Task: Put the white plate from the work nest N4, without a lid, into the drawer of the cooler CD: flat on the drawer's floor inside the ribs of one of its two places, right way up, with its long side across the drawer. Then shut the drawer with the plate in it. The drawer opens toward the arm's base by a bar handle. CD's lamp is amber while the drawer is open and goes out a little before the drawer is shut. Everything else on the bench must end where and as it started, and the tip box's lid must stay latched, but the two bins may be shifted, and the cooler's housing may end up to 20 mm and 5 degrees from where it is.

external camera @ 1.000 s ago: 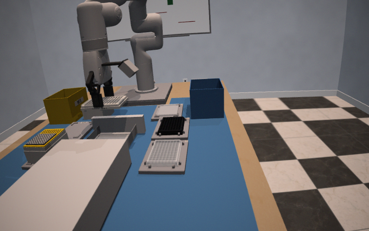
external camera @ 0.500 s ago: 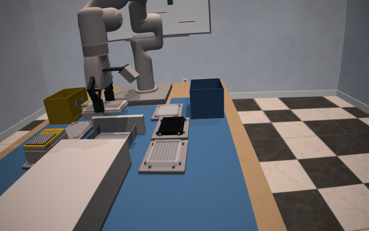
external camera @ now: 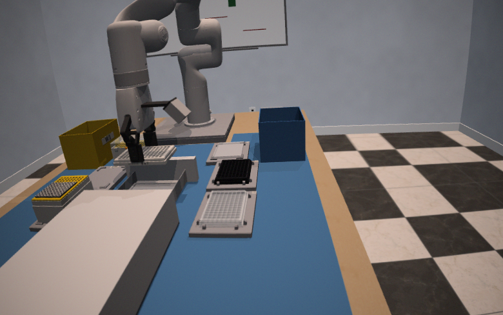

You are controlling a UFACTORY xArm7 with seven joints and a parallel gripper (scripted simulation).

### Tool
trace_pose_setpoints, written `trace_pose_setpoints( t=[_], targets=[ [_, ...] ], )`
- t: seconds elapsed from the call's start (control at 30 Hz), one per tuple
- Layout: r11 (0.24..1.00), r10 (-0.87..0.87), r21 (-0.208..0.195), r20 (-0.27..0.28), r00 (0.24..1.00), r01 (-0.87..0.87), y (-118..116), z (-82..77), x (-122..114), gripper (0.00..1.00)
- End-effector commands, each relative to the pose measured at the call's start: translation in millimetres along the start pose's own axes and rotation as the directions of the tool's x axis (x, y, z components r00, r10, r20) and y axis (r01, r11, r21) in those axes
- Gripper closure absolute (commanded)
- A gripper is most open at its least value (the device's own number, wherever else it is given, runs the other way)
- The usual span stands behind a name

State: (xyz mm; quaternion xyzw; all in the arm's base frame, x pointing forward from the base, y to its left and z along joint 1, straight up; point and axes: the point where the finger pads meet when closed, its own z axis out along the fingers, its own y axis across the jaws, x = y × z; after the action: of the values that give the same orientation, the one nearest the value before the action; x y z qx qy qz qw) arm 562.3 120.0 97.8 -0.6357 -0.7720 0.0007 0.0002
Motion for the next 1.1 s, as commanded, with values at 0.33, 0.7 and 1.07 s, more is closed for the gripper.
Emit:
trace_pose_setpoints(
  t=[0.33, 0.7, 1.07],
  targets=[
    [1.000, 0.000, -0.006, 0.000, 1.000, 0.000, 1.7, 18.7, -0.3, 1.00],
    [1.000, 0.000, -0.005, 0.000, 1.000, 0.000, 1.8, 33.8, -0.3, 1.00],
    [1.000, 0.000, -0.005, 0.000, 1.000, 0.000, 1.8, 52.1, -0.4, 1.00]
  ],
)
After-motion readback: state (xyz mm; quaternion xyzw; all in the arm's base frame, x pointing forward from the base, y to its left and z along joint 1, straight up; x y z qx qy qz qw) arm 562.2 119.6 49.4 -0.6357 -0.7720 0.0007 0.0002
